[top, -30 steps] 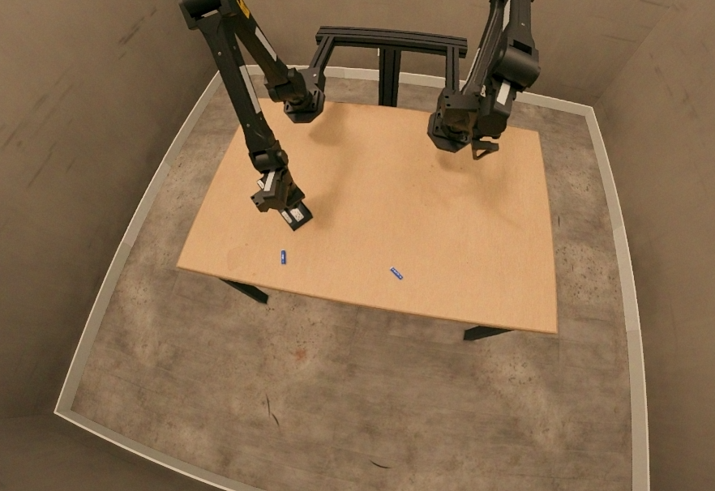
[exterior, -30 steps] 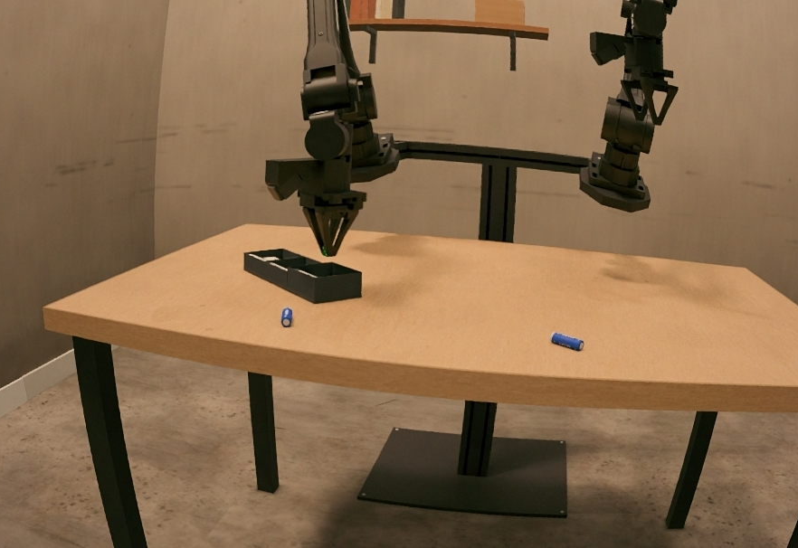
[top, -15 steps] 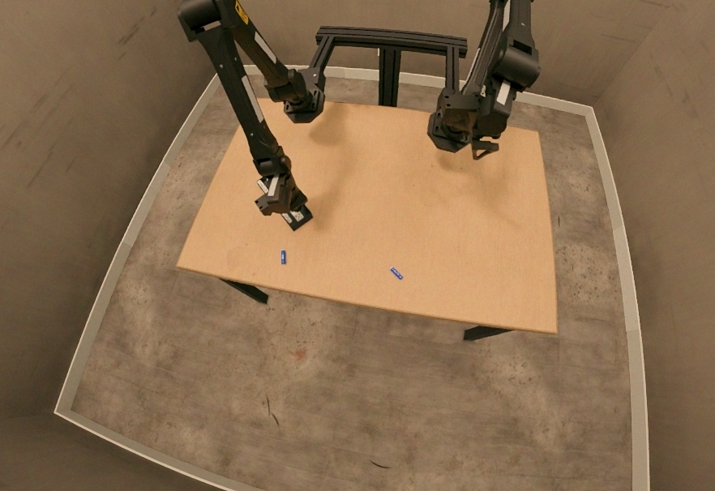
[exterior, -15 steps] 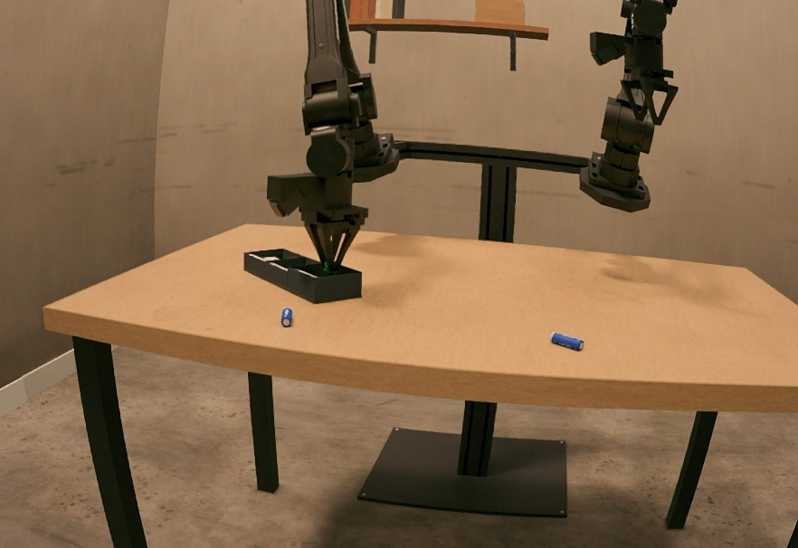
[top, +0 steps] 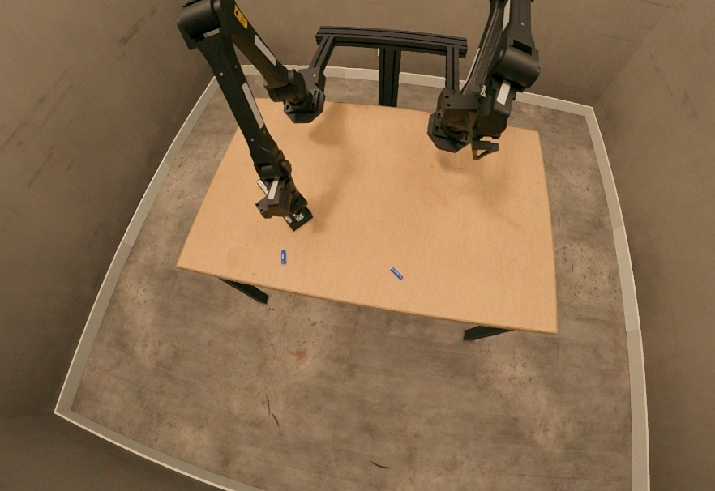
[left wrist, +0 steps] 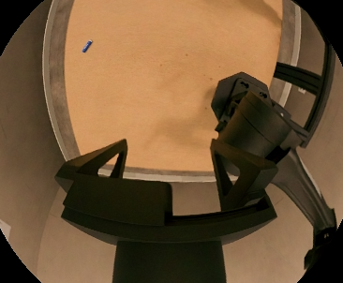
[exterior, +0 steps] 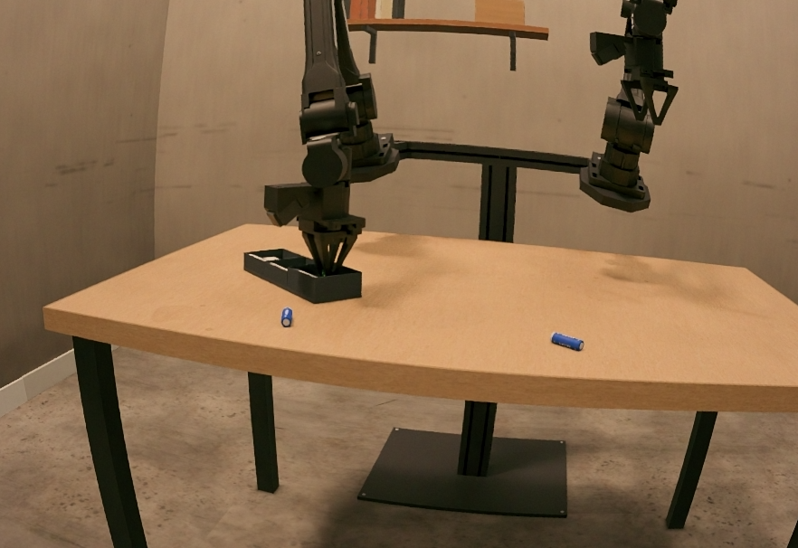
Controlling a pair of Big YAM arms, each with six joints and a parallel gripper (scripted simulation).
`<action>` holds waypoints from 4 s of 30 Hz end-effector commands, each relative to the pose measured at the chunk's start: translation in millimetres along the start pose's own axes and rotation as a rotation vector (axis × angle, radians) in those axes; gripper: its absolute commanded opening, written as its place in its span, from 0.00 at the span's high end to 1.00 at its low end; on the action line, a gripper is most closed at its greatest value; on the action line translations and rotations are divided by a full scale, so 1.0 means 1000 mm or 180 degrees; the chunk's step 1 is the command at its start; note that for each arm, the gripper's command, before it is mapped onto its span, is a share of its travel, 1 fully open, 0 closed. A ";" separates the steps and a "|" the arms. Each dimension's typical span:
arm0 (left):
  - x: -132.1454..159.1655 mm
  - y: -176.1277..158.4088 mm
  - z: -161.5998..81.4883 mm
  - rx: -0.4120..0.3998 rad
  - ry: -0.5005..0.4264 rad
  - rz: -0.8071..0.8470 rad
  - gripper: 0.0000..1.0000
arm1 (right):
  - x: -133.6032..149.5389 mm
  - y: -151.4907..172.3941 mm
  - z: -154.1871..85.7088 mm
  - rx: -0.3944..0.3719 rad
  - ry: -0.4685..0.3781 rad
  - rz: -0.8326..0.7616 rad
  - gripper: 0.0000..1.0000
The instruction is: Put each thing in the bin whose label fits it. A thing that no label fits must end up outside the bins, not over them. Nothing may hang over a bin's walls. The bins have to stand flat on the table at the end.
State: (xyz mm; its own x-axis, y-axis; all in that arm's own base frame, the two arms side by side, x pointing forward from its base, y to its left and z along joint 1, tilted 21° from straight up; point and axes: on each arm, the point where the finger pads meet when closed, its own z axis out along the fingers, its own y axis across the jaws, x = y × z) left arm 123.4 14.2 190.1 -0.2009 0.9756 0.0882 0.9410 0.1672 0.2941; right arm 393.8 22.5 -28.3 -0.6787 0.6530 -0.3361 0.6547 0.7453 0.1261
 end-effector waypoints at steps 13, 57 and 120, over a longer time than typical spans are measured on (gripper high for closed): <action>0.001 0.015 -0.030 -0.0214 -0.0069 -0.0027 0.00 | -0.018 0.008 -0.008 -0.0114 -0.0103 0.0026 0.70; 0.001 0.015 -0.030 -0.0214 -0.0069 -0.0027 0.00 | -0.004 0.006 -0.047 -0.0062 -0.0042 0.0005 0.70; 0.001 0.015 -0.030 -0.0214 -0.0069 -0.0027 0.00 | -0.012 0.018 -0.117 -0.0148 -0.0107 0.0028 0.00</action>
State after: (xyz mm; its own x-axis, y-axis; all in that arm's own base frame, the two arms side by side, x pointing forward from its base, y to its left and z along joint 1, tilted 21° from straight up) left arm 123.4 14.2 190.1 -0.2009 0.9756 0.0882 0.9410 0.1672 0.2941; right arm 362.5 33.4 55.5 -0.6787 0.6508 -0.3402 0.6508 0.7477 0.1320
